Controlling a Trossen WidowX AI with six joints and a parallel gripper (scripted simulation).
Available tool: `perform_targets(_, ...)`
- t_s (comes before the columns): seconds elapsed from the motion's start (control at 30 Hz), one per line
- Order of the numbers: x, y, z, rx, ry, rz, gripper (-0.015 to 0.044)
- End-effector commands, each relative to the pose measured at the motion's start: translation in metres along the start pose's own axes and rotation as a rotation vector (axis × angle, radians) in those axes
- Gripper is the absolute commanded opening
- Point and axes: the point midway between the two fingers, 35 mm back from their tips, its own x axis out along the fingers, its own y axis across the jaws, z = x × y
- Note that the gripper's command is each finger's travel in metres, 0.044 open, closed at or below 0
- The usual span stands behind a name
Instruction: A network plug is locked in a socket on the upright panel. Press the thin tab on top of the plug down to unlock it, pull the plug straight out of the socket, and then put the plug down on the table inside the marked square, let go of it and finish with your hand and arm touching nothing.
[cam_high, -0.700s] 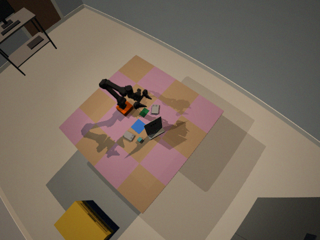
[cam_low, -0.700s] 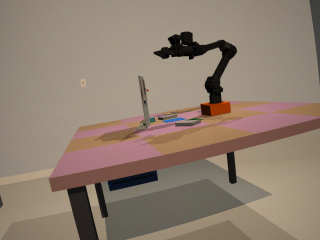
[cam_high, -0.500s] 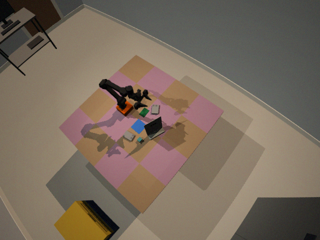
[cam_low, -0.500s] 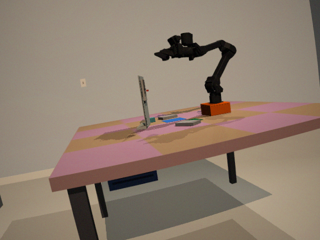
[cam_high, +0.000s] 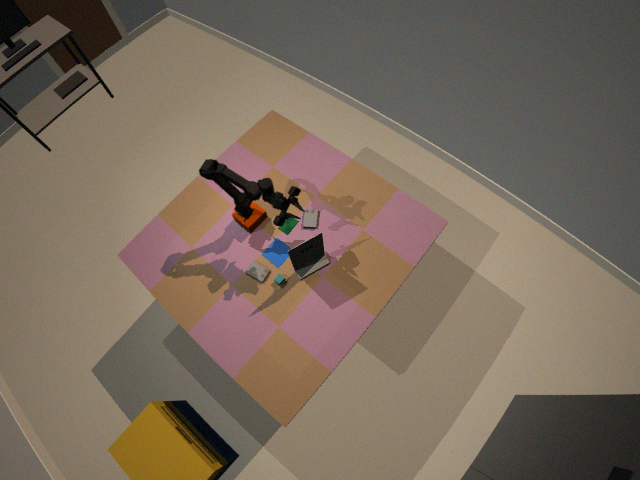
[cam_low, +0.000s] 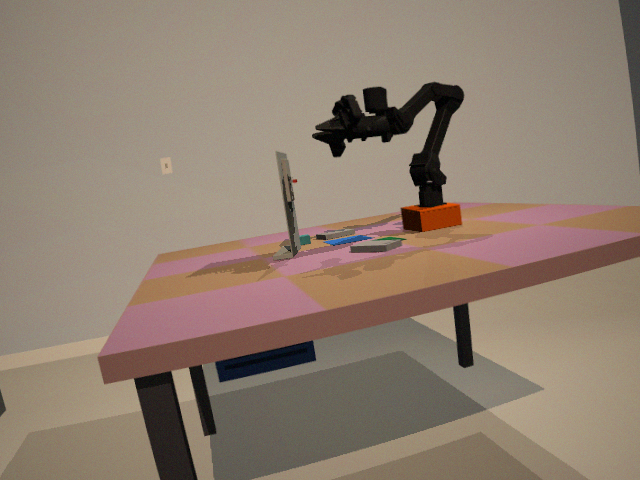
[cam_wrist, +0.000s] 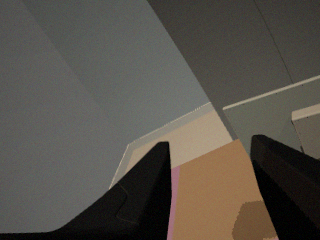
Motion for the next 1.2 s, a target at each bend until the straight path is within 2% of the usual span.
perform_targets(0.0,-0.002,-0.010,-0.016,0.149,-0.013,-0.030,0.0156)
perform_targets(0.9,-0.053,-0.070,-0.093,1.059,-0.162,-0.150,0.0156)
perform_targets(1.17,-0.055,-0.071,-0.094,1.081,-0.167,-0.151,0.0156)
